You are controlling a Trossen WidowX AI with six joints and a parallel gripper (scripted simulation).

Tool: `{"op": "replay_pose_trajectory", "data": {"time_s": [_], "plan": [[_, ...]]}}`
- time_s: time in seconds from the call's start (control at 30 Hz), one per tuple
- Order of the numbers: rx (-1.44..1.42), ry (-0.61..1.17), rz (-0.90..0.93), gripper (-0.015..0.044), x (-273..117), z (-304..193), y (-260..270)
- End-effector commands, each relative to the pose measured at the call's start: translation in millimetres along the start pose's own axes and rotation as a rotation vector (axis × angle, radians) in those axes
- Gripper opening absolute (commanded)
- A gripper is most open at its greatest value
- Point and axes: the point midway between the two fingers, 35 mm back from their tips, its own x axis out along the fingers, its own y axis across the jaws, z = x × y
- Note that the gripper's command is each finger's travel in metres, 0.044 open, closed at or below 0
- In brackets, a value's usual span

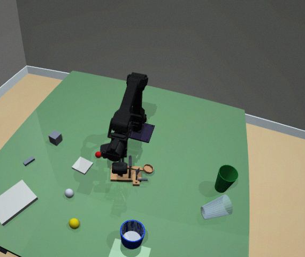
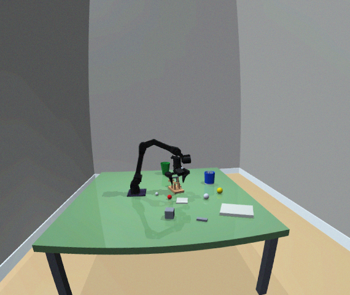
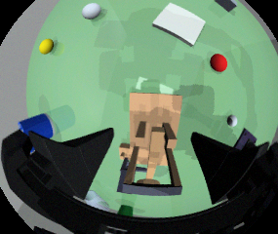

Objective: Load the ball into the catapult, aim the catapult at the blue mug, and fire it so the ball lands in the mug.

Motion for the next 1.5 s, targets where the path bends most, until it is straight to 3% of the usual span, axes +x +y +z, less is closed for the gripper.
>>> {"op": "replay_pose_trajectory", "data": {"time_s": [0.0, 0.7, 1.07, 1.3, 1.4, 1.47], "plan": [[0.003, 0.007, -0.009, 0.044, 10, -1, -2], [0.003, 0.007, -0.009, 0.044, 35, -2, -4], [0.001, 0.001, -0.004, 0.0151, 32, -1, -2], [0.001, 0.001, -0.004, 0.0085, 29, 0, -2], [0.0, 0.001, -0.007, 0.0006, -7, 0, -2], [0.0, 0.0, -0.007, 0.0, -18, 0, -2]]}}
